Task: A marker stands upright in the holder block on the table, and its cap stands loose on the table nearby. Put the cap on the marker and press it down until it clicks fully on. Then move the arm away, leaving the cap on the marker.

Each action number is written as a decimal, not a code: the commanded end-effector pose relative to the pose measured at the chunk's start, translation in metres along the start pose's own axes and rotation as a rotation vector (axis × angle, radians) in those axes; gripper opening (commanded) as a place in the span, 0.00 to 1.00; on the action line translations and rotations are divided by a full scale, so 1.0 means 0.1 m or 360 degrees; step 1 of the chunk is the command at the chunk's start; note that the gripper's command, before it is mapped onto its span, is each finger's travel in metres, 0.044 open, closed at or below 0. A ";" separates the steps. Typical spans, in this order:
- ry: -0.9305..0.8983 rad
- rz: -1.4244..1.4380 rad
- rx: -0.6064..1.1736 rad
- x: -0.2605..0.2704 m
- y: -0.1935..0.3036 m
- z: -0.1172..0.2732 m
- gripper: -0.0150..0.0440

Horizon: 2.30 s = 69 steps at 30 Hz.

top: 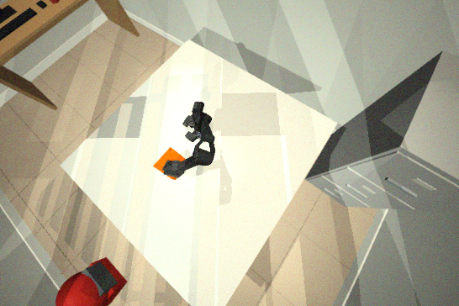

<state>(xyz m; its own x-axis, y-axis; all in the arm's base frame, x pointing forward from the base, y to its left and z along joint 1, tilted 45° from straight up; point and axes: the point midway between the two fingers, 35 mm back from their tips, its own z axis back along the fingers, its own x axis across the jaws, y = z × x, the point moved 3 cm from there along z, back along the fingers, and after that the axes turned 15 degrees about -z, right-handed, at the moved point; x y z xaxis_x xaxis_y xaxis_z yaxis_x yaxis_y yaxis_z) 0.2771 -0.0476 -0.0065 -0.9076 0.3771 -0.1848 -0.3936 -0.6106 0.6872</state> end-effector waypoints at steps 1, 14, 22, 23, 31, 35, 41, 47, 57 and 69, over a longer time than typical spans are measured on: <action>0.0010 -0.0007 -0.0018 -0.03 -0.03 0.43 1.00; 0.0005 -0.0552 -0.0016 -0.03 0.01 0.77 0.78; -0.0006 -0.1798 -0.0016 -0.06 0.04 0.89 0.42; -0.0007 -0.1954 -0.0015 -0.07 0.05 0.90 0.38; -0.0012 -0.2498 -0.0013 -0.08 0.06 0.95 0.25; -0.0012 -0.2498 -0.0013 -0.08 0.06 0.95 0.25; -0.0012 -0.2498 -0.0013 -0.08 0.06 0.95 0.25; -0.0012 -0.2498 -0.0013 -0.08 0.06 0.95 0.25; -0.0012 -0.2498 -0.0013 -0.08 0.06 0.90 0.25; -0.0011 -0.2498 -0.0013 -0.08 0.06 0.73 0.25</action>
<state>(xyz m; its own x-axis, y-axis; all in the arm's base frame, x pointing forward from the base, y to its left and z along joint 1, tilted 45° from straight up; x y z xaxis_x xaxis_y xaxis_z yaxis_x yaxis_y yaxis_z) 0.2948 0.0015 0.0548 0.3997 0.6196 -0.6755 -0.9062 0.3780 -0.1895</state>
